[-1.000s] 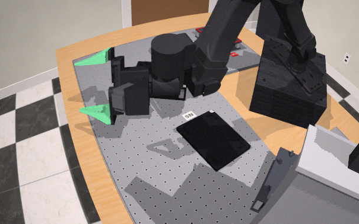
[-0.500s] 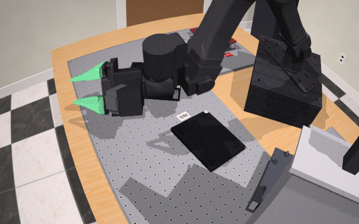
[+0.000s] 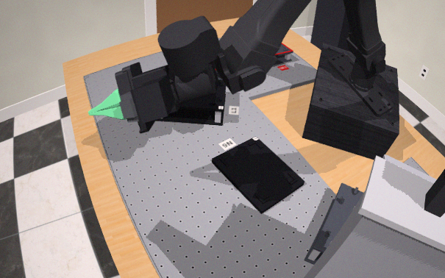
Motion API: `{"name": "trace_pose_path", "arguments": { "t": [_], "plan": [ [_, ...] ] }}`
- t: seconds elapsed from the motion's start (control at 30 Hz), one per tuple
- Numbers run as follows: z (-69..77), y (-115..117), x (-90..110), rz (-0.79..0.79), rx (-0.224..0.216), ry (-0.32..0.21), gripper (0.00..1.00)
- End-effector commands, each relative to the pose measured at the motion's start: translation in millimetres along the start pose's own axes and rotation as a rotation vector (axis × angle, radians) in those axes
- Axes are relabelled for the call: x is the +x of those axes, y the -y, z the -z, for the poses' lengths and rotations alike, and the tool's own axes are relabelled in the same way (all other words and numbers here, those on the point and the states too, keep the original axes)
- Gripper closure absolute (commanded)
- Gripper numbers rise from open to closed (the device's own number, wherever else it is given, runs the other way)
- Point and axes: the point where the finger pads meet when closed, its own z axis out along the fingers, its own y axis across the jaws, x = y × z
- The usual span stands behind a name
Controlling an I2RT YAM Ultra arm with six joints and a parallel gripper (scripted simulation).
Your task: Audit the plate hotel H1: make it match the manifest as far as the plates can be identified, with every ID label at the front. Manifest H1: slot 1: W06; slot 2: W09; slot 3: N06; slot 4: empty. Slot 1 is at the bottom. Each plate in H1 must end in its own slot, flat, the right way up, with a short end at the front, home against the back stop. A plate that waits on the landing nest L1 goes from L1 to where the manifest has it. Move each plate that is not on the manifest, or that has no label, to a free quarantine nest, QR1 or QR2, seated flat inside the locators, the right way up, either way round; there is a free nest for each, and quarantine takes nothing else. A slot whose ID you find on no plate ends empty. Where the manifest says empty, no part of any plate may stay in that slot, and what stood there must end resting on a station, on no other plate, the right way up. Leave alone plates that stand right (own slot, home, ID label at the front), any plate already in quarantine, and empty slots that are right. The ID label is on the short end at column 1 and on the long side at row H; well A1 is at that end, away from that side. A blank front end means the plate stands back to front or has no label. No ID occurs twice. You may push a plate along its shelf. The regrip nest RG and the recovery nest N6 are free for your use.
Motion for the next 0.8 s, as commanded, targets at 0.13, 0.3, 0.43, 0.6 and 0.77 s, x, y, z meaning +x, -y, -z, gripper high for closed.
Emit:
{"name": "trace_pose_path", "arguments": {
  "t": [0.13,0.3,0.43,0.6,0.77],
  "plan": [
    [9.7,-6,11,-0.051,-0.115,-0.070,1.00],
    [17.3,-5,11,-0.102,-0.207,-0.121,1.00],
    [17.6,-9,9,-0.099,-0.214,-0.119,1.00],
    [25.6,-9,15,-0.132,-0.268,-0.165,1.00],
    [40.2,-14,22,-0.173,-0.345,-0.225,1.00]
  ]
}}
